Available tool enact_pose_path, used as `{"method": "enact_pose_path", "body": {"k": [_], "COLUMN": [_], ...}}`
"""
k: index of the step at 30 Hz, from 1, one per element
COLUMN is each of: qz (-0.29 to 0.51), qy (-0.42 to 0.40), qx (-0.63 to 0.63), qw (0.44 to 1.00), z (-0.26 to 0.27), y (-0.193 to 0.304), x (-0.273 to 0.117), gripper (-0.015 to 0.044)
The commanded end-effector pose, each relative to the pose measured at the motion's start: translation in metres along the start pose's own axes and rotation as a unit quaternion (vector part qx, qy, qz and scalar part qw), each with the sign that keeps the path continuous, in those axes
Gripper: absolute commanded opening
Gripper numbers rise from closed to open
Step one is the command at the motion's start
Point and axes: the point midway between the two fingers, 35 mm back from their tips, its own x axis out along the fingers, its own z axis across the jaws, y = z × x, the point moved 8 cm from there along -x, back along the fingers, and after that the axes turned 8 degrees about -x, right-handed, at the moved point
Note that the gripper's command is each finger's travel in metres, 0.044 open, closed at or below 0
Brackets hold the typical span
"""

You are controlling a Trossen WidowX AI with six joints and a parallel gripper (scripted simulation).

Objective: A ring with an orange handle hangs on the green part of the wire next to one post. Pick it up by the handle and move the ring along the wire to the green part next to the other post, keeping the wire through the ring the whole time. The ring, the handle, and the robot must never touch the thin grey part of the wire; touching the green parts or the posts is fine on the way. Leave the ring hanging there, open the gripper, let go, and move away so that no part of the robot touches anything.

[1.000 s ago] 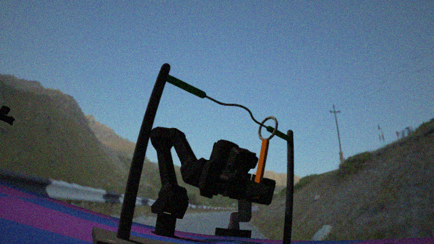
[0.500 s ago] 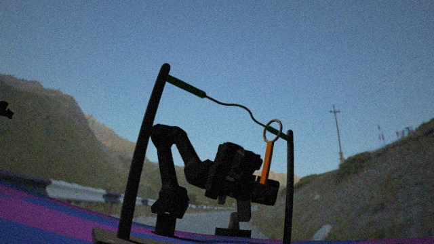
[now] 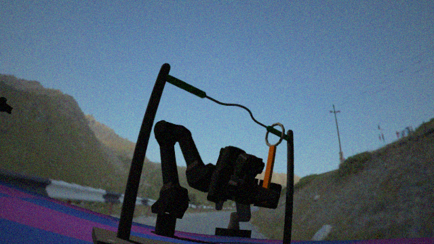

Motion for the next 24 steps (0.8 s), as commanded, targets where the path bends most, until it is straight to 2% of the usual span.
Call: {"method": "enact_pose_path", "body": {"k": [1,20,24], "qz": [0.002,0.002,0.003], "qy": [0.001,0.001,0.000], "qx": [0.002,0.002,-0.001], "qw": [1.000,1.000,1.000], "z": [0.0007,0.0008,0.0008], "y": [0.0069,0.0071,0.0069], "x": [0.0006,0.0006,0.0007], "gripper": [-0.0150,-0.0150,-0.0045]}}
